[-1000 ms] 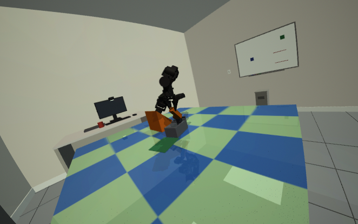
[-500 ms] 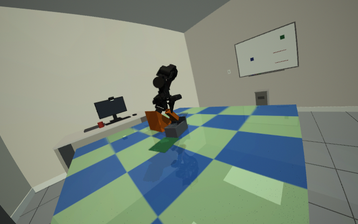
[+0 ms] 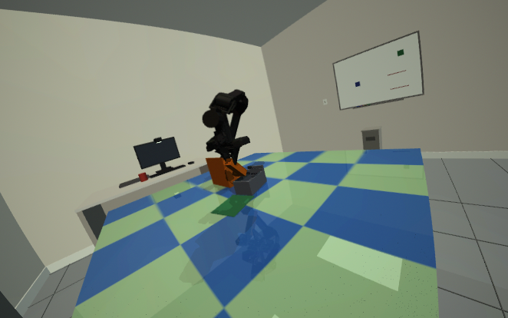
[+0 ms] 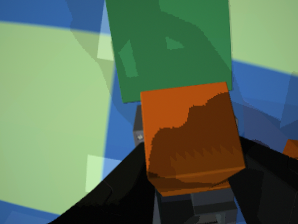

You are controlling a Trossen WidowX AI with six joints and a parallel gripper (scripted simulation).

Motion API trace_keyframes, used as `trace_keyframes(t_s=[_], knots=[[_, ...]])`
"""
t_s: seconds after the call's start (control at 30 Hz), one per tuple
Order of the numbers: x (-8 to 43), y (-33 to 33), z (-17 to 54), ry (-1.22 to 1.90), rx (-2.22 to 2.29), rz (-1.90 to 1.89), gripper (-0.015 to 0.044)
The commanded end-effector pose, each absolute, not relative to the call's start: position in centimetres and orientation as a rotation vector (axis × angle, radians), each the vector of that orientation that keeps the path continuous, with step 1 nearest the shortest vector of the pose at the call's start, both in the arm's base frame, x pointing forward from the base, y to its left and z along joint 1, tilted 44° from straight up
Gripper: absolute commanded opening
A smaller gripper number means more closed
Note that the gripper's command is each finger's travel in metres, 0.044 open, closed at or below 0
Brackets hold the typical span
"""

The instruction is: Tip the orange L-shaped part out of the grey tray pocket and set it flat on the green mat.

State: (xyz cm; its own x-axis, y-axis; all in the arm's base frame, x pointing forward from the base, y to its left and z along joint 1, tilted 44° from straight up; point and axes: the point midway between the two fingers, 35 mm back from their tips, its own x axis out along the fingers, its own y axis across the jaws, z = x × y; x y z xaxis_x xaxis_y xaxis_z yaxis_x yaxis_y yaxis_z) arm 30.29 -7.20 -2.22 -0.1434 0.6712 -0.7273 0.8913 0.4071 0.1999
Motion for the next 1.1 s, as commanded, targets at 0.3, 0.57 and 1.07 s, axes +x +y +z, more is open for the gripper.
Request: trace_keyframes(t_s=[0.3,0.57,1.07], knots=[[31.9,-10.7,-5.7,1.889,1.332,-0.363,0.0],[32.3,-11.8,-6.8,1.888,1.332,-0.363,0.0],[32.0,-10.4,-8.4,1.888,1.332,-0.362,0.0]])
